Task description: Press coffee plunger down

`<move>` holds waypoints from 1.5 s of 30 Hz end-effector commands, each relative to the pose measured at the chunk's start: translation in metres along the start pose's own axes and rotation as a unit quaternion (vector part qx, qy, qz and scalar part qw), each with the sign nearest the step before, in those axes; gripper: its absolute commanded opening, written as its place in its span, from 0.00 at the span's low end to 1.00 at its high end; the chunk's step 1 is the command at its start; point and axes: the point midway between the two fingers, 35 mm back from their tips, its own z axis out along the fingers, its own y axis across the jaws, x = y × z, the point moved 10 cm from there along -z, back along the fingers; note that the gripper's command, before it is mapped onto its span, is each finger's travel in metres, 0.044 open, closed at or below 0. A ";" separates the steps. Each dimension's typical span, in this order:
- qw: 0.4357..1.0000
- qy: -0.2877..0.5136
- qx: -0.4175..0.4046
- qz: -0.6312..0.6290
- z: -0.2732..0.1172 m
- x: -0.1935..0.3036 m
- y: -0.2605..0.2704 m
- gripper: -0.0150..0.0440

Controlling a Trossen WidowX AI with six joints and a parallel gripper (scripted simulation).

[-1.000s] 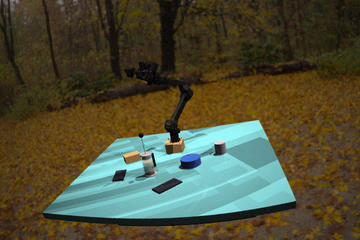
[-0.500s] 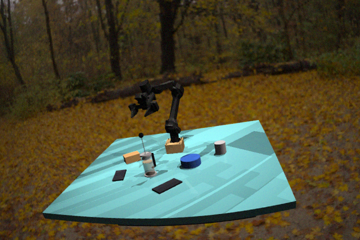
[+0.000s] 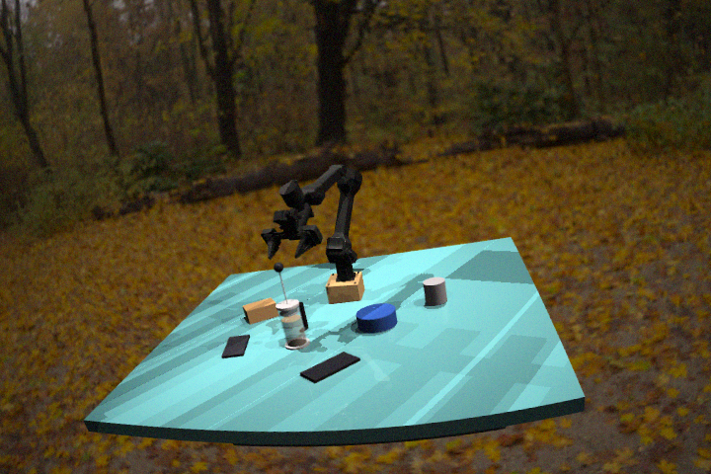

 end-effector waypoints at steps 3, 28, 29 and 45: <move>1.000 -0.006 0.002 0.001 0.000 -0.002 0.000 1.00; 1.000 -0.008 0.002 0.001 0.039 0.000 0.000 1.00; 1.000 -0.008 0.002 0.001 0.039 0.000 0.000 1.00; 1.000 -0.008 0.002 0.001 0.040 0.000 0.000 0.47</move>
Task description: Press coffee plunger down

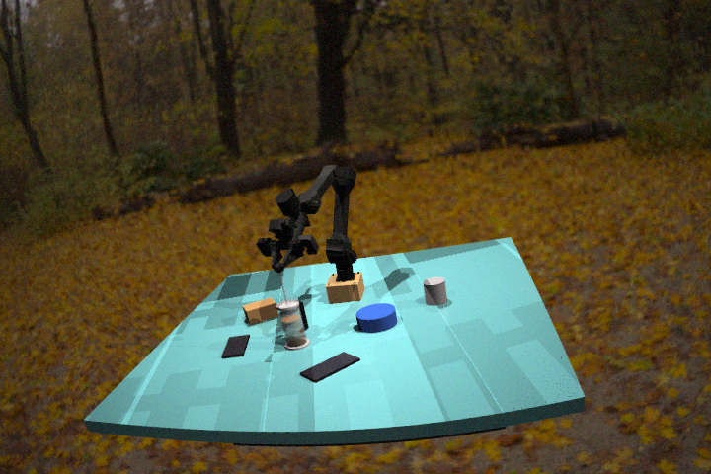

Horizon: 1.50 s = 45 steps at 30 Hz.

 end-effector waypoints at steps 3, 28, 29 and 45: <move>1.000 0.000 0.002 0.002 0.000 0.000 0.000 0.45; 1.000 0.000 0.001 0.002 0.021 0.025 0.000 0.45; 1.000 0.000 0.001 0.002 0.022 0.026 0.000 0.45; 1.000 0.000 0.001 0.003 0.039 0.047 0.000 0.45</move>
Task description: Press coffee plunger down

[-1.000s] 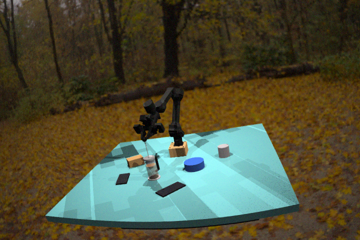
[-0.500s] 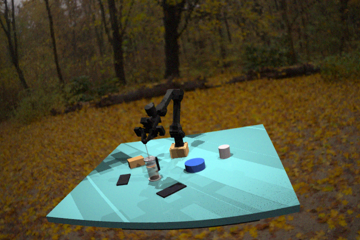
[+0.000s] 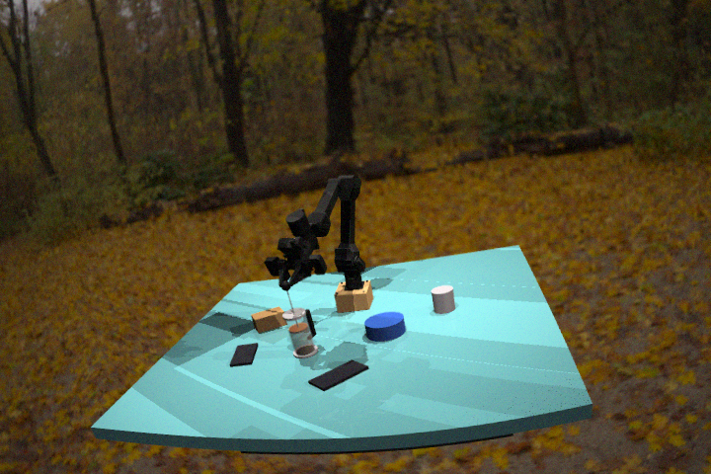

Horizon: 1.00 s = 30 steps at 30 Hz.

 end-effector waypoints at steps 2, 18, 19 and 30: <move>0.999 0.037 0.002 0.005 0.009 0.024 0.000 0.45; 0.999 0.037 0.002 0.006 0.026 0.043 0.001 0.45; 0.999 0.037 0.002 0.006 0.028 0.044 0.001 0.45; 0.999 0.036 0.002 0.006 0.038 0.041 0.001 0.45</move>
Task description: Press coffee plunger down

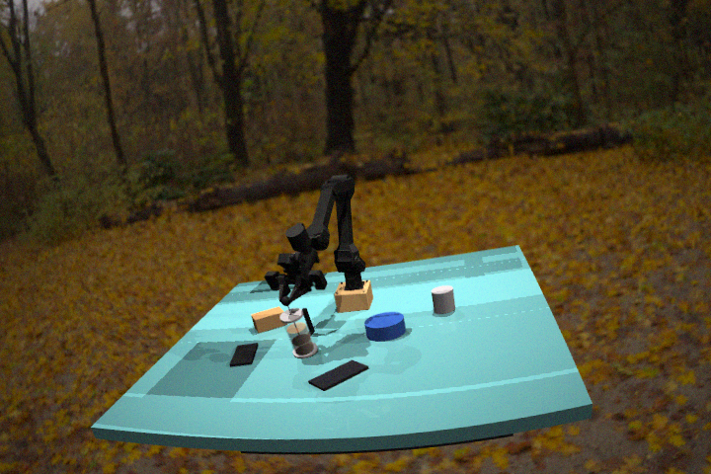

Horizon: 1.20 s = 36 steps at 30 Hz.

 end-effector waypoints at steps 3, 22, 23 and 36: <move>0.999 0.032 0.001 0.006 0.007 0.012 0.000 0.45; 0.999 0.032 0.000 0.006 0.012 0.007 0.000 0.45; 0.999 0.032 0.000 0.006 0.013 0.007 0.000 0.45; 0.999 0.032 0.000 0.006 0.014 0.005 0.000 0.45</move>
